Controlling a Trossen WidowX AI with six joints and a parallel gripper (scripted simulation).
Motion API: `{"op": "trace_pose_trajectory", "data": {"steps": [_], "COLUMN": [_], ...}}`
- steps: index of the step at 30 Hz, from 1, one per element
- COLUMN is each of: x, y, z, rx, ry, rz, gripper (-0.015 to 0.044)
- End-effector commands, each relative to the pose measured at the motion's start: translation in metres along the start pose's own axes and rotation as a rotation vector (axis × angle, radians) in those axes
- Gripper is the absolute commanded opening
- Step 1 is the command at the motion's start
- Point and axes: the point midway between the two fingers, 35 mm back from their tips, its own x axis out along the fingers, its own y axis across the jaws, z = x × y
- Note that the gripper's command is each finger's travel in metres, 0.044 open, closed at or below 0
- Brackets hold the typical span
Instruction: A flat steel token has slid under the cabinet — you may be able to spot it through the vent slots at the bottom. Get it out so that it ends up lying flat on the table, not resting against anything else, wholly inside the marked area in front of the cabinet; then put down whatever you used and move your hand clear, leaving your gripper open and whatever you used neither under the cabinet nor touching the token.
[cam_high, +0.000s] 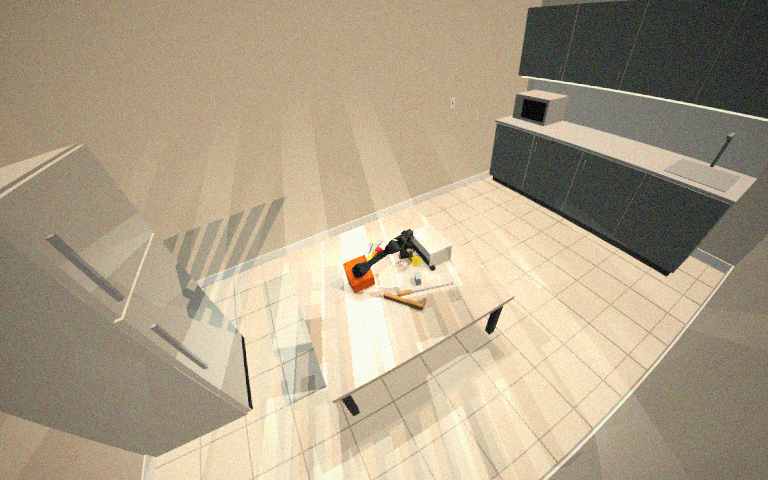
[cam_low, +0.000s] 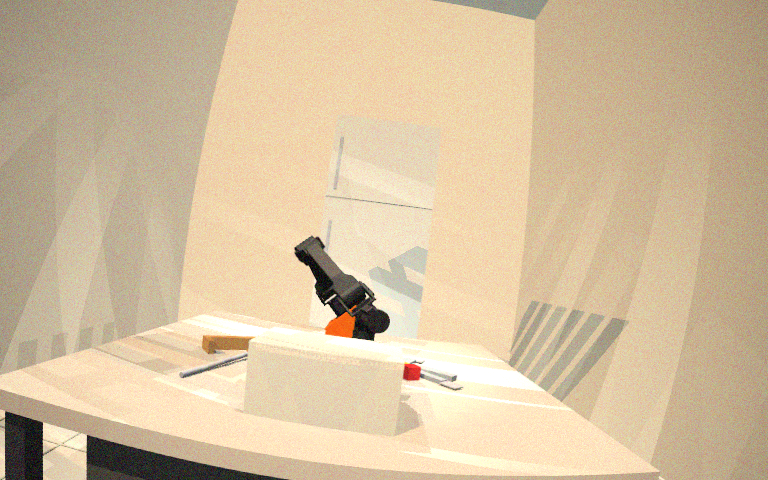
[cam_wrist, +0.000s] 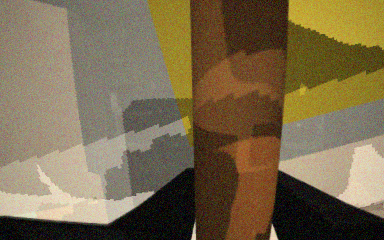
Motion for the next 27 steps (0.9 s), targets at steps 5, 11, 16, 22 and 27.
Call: {"op": "trace_pose_trajectory", "data": {"steps": [5,11,16,22,27], "x": [0.001,0.001,0.001,0.001,0.001], "y": [-0.001,-0.001,-0.001,-0.001,-0.001], "z": [-0.006,-0.012,-0.017,-0.024,-0.029], "rx": [0.0,0.0,-0.001,-0.001,-0.001], "ry": [0.001,0.001,0.001,0.001,0.002], "rz": [-0.002,-0.002,-0.002,-0.002,-0.002], "gripper": [0.0,0.0,0.0,0.0,0.0]}}
